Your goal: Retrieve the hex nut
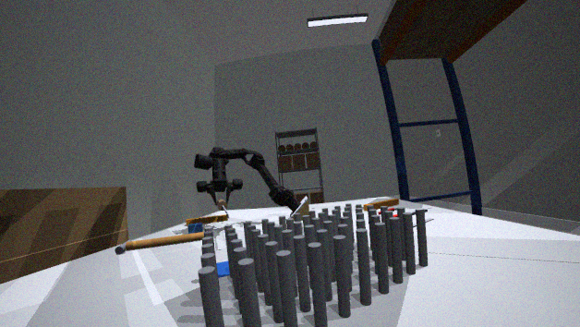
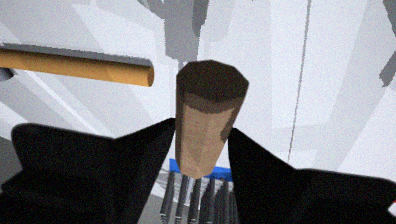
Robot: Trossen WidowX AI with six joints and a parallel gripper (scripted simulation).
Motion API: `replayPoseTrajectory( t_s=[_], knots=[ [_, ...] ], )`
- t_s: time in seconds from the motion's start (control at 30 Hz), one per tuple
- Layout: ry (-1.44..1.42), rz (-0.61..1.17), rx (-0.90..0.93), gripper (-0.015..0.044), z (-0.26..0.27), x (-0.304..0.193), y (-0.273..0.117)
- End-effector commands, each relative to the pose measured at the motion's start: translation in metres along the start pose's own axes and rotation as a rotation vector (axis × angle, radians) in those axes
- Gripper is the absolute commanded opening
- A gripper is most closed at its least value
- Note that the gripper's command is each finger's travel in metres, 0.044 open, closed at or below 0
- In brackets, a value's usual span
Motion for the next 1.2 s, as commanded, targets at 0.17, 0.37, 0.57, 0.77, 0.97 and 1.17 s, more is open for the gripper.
replayPoseTrajectory(
  t_s=[0.17, 0.37, 0.57, 0.77, 0.97, 1.17],
  knots=[
    [0.008, 0.026, 0.024, 0.0000, 0.008, 0.027, -0.017],
    [0.010, 0.033, 0.042, 0.0000, 0.011, 0.045, -0.029],
    [0.009, 0.035, 0.068, 0.0000, 0.012, 0.061, -0.041],
    [0.003, 0.031, 0.098, 0.0000, 0.013, 0.075, -0.055],
    [-0.007, 0.022, 0.133, 0.0000, 0.013, 0.088, -0.070],
    [-0.022, 0.006, 0.171, 0.0000, 0.013, 0.099, -0.085]
  ],
)
Point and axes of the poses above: the point midway between the two fingers, 35 mm back from their tips, its own y axis out along the fingers, its own z axis across the jaws, x = y × z, the point moved 1 cm from there along -y, back along the fingers, and after that the axes turned 12 degrees about -y, right-handed, at the moved point
